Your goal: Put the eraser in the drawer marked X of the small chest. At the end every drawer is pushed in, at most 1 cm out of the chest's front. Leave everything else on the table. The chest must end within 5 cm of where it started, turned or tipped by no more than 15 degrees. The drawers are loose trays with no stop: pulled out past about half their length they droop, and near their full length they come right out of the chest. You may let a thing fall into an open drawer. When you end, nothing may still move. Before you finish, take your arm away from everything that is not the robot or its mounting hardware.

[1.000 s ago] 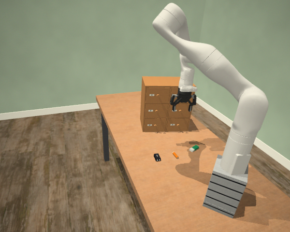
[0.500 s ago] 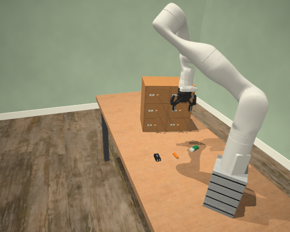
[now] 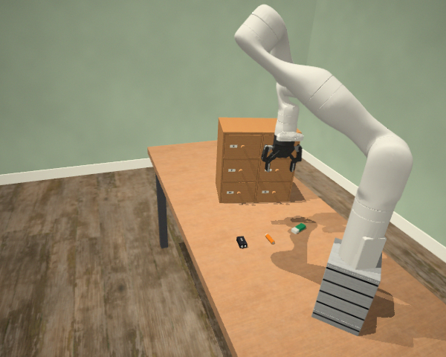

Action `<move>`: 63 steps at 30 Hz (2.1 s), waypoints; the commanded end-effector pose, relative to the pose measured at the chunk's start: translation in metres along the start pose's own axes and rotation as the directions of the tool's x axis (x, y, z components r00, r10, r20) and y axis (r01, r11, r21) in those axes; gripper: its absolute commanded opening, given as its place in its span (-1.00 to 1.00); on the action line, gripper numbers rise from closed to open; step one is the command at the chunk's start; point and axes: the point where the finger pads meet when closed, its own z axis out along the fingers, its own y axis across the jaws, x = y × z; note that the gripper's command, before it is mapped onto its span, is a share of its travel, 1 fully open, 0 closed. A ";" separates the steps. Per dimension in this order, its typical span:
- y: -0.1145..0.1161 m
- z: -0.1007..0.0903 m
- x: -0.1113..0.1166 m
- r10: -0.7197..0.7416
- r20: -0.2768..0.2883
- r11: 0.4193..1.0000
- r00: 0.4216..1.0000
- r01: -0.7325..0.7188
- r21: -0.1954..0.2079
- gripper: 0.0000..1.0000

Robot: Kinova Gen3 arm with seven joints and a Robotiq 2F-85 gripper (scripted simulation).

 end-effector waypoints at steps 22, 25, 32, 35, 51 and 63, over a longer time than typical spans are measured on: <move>0.001 -0.001 0.000 0.019 0.001 1.000 1.000 -0.019 -0.001 1.00; 0.002 -0.001 0.000 0.030 0.001 1.000 1.000 -0.030 -0.001 1.00; 0.003 -0.001 0.001 0.068 0.001 0.998 0.998 -0.068 -0.001 1.00; 0.005 -0.001 0.001 0.091 0.001 0.996 0.996 -0.091 -0.001 1.00; 0.013 -0.001 0.004 0.252 0.001 0.968 0.968 -0.252 -0.001 1.00; 0.021 -0.001 0.008 0.416 0.001 0.909 0.909 -0.416 -0.001 1.00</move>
